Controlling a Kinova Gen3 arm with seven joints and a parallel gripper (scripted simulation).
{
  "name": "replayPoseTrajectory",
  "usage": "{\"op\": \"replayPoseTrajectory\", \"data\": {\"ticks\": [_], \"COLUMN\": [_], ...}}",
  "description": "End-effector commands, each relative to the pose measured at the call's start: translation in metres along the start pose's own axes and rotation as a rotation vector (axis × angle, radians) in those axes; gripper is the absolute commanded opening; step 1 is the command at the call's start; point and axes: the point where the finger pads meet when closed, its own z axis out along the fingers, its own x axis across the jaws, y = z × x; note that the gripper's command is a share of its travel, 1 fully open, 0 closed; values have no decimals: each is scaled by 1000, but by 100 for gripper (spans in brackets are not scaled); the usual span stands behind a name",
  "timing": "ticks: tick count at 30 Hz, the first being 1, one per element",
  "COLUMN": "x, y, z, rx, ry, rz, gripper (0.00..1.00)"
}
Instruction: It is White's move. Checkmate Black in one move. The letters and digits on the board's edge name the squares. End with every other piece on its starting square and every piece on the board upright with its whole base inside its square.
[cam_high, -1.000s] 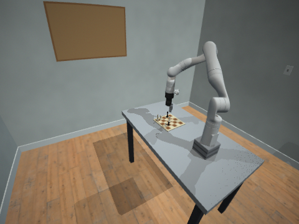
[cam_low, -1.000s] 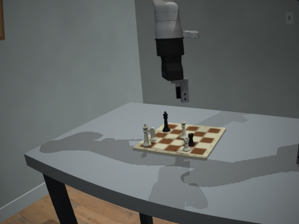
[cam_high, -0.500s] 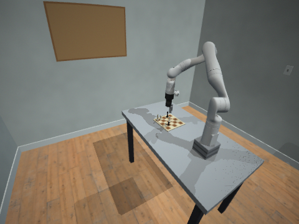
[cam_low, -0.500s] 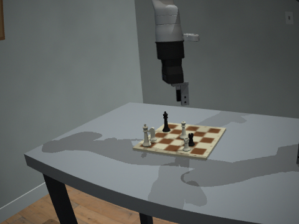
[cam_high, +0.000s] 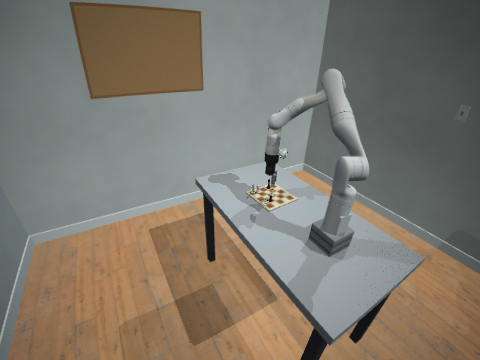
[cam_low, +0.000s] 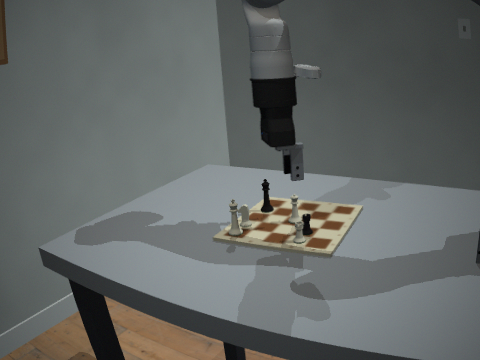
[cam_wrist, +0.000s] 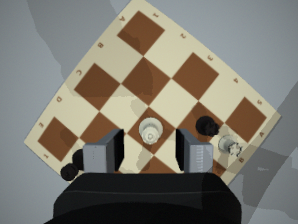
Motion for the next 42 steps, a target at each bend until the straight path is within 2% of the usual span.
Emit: {"op": "replayPoseTrajectory", "data": {"ticks": [1, 18, 42], "x": [2, 1, 1], "y": [1, 1, 1], "z": [8, 23, 24], "rx": [0, 0, 0], "ry": [0, 0, 0], "rz": [0, 0, 1], "gripper": [79, 79, 79]}}
